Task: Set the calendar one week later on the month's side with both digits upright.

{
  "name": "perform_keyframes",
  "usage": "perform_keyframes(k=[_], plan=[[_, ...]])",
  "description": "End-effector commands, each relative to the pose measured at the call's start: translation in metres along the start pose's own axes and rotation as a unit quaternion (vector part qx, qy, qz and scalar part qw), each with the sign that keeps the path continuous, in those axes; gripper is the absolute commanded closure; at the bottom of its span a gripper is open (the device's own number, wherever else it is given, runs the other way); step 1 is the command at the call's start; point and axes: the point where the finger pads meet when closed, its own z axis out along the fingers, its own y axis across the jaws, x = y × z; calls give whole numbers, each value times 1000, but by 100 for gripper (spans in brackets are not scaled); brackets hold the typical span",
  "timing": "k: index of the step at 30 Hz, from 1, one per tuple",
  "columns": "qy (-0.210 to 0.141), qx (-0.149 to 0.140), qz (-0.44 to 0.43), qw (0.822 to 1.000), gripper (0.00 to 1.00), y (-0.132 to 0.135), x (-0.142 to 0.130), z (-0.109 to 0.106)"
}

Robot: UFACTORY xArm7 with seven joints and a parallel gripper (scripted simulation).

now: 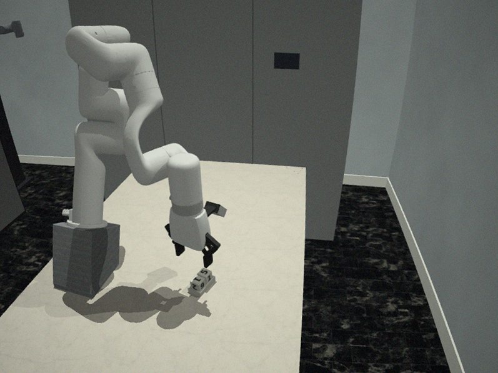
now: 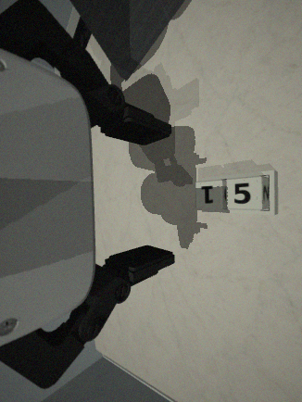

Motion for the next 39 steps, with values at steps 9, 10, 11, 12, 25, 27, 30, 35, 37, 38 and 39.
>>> perform_keyframes(k=[9, 10, 11, 12, 25, 27, 30, 35, 37, 38, 39], plan=[[0, -2, 0, 1000, 0, 1, 0, -4], [0, -2, 0, 1000, 0, 1, 0, -5], [0, -2, 0, 1000, 0, 1, 0, -8], [0, -2, 0, 1000, 0, 1, 0, -10], [0, -2, 0, 1000, 0, 1, 0, -53], [0, -2, 0, 1000, 0, 1, 0, -60], [0, -2, 0, 1000, 0, 1, 0, -67], [0, -2, 0, 1000, 0, 1, 0, -70], [0, -2, 0, 1000, 0, 1, 0, -71], [0, -2, 0, 1000, 0, 1, 0, -71], [0, -2, 0, 1000, 0, 1, 0, -71]])
